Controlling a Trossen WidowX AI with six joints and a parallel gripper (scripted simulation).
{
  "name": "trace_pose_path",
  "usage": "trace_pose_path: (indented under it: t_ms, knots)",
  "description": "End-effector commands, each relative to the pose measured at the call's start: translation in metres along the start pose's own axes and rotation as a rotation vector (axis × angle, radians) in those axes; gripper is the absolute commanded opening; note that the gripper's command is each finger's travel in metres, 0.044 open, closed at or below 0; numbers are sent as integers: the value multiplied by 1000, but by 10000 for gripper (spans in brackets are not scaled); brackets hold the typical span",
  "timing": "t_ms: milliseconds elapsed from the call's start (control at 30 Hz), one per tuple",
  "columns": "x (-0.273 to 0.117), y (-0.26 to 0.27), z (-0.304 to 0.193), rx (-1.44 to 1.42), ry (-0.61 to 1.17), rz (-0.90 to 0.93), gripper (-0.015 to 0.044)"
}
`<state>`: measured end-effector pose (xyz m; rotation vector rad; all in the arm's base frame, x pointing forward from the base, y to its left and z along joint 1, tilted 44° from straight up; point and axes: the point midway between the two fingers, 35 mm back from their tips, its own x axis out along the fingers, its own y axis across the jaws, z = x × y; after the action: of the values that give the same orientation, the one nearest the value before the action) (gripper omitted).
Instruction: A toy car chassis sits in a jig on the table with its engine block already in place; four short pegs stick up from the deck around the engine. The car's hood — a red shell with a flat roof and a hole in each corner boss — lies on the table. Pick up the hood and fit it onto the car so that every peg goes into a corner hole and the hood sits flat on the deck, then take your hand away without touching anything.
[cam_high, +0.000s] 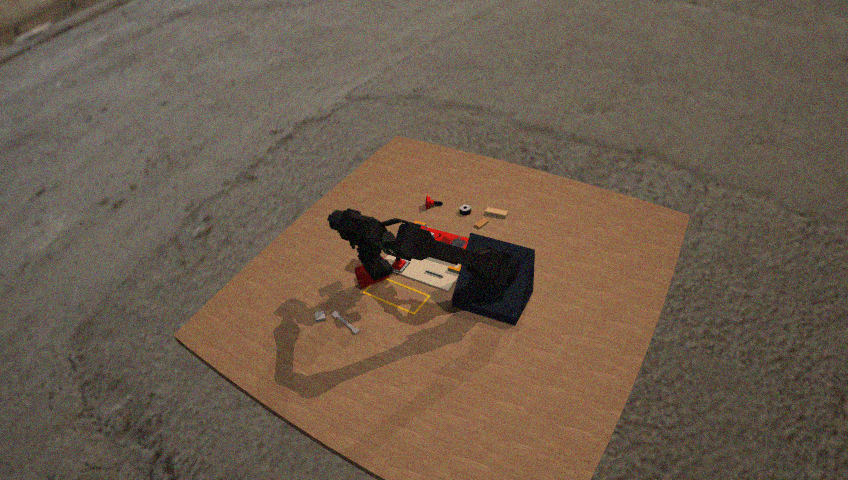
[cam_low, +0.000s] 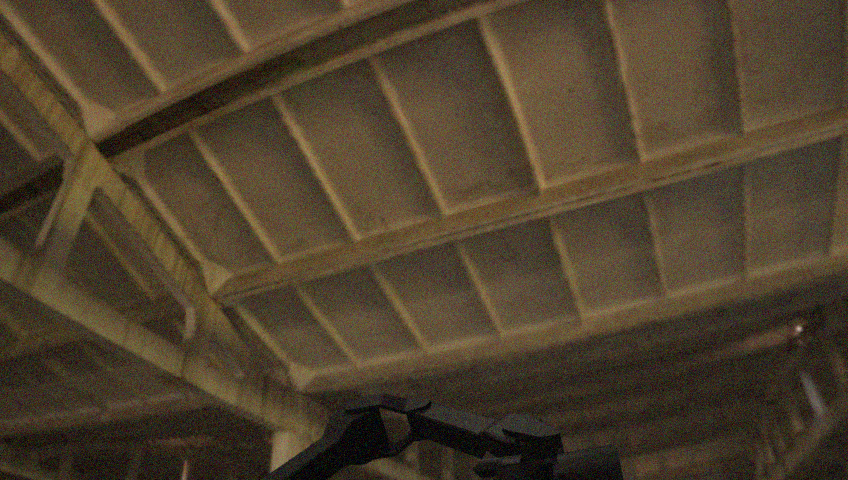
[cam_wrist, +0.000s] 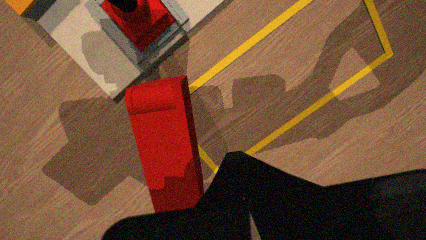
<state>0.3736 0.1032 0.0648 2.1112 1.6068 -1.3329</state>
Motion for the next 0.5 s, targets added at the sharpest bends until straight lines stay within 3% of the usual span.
trace_pose_path:
  t_ms: [0,467]
  knots:
    - [2,3,0,3,1,-7,0]
    - [1,10,0,2,1,-7,0]
